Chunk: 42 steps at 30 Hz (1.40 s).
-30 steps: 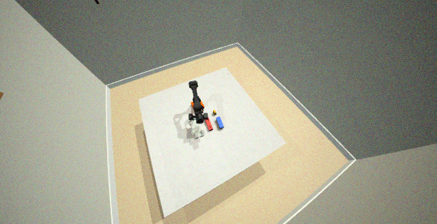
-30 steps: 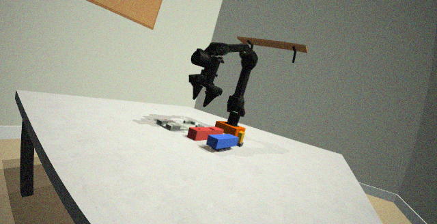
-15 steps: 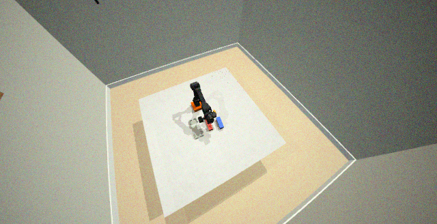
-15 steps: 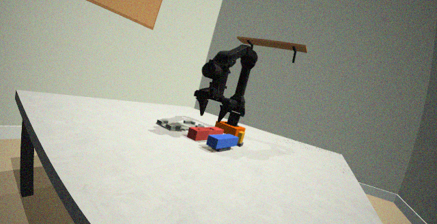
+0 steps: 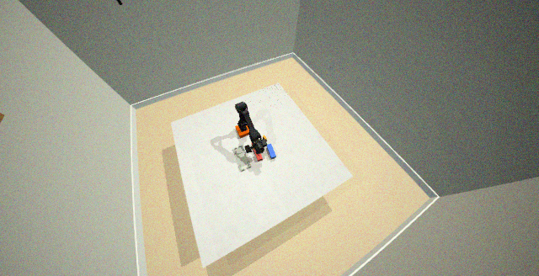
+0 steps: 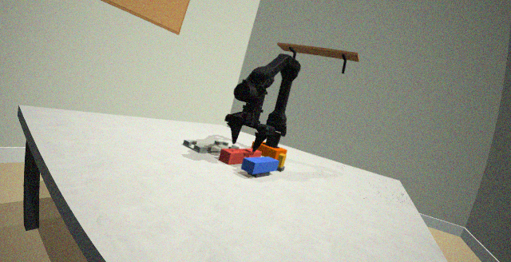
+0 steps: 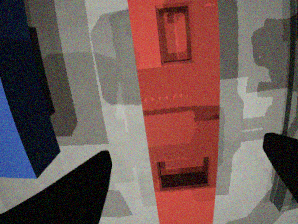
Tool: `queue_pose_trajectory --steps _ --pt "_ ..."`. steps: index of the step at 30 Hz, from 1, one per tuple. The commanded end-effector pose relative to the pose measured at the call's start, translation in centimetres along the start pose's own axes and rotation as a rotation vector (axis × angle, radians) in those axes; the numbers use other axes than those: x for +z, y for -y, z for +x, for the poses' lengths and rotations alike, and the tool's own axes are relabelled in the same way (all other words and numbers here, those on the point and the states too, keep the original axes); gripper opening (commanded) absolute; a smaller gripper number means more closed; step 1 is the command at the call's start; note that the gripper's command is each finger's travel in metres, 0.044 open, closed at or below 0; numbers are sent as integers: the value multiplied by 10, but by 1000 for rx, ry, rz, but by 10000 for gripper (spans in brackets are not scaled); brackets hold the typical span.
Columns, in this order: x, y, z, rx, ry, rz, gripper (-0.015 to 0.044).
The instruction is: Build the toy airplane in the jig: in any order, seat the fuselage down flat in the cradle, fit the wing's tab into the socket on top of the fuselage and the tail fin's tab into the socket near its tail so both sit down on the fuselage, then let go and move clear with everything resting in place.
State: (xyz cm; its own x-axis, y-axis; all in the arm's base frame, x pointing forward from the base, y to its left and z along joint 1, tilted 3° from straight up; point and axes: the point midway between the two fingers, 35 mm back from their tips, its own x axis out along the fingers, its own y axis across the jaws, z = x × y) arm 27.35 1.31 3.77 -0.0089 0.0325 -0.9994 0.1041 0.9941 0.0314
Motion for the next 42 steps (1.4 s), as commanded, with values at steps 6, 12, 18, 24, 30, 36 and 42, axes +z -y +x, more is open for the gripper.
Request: queue_pose_trajectory --steps 6,12,18,24,30,36,42 --pt "0 -1 14 5 -2 3 440" --pt "0 -1 24 5 -2 3 440" --pt "-1 -1 34 5 -2 3 440" --pt "-1 -1 42 5 -3 3 440" --pt "-2 -1 42 5 -3 3 309" --pt "-2 -1 42 5 -3 3 190" --pt "-2 -1 42 5 -3 3 131"
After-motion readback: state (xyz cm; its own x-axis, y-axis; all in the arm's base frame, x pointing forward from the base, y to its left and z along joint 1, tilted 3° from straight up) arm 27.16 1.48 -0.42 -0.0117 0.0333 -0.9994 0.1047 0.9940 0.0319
